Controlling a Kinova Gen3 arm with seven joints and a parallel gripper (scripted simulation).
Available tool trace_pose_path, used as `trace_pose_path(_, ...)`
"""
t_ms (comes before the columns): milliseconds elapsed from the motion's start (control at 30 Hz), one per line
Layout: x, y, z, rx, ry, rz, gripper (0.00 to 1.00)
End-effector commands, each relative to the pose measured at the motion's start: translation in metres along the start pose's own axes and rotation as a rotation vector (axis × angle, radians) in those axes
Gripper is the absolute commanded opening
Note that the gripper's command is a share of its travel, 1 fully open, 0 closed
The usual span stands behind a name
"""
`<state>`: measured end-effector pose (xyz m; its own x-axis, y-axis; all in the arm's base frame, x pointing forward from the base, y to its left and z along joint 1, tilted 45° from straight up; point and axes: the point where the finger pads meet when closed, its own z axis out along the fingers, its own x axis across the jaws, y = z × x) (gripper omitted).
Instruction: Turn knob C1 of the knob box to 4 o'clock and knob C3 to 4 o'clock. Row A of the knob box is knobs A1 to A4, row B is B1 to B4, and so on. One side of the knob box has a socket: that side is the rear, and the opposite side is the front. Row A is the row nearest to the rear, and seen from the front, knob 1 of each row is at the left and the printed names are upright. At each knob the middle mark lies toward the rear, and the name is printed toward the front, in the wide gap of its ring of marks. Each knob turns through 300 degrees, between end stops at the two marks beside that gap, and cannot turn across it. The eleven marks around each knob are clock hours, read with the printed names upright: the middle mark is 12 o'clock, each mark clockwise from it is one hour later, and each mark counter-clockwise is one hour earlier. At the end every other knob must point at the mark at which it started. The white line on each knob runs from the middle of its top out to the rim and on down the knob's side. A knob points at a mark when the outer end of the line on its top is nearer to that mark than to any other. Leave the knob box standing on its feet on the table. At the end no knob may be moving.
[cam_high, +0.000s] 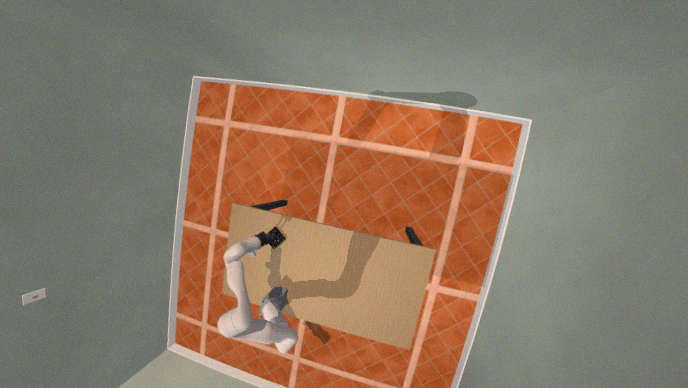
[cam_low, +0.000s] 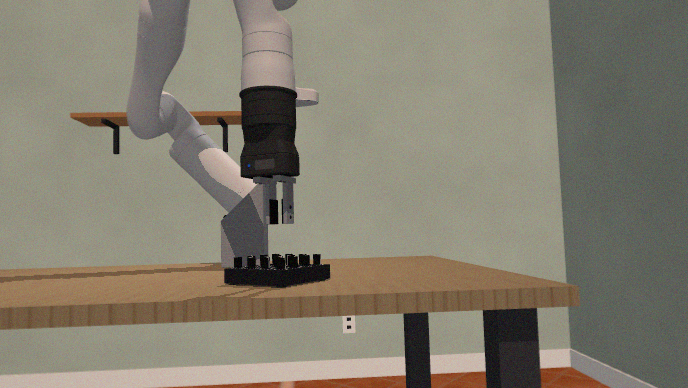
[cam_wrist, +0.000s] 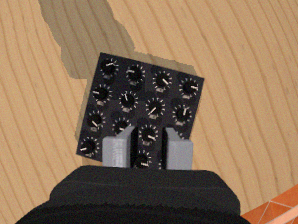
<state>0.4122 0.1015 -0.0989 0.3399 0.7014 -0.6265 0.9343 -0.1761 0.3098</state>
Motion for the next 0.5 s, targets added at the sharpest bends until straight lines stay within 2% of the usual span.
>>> trace_pose_path(0,-0.001,0.002,0.004,-0.002,-0.001,-0.009,0.46)
trace_pose_path(467,-0.001,0.002,0.020,-0.002,-0.001,-0.009,0.46)
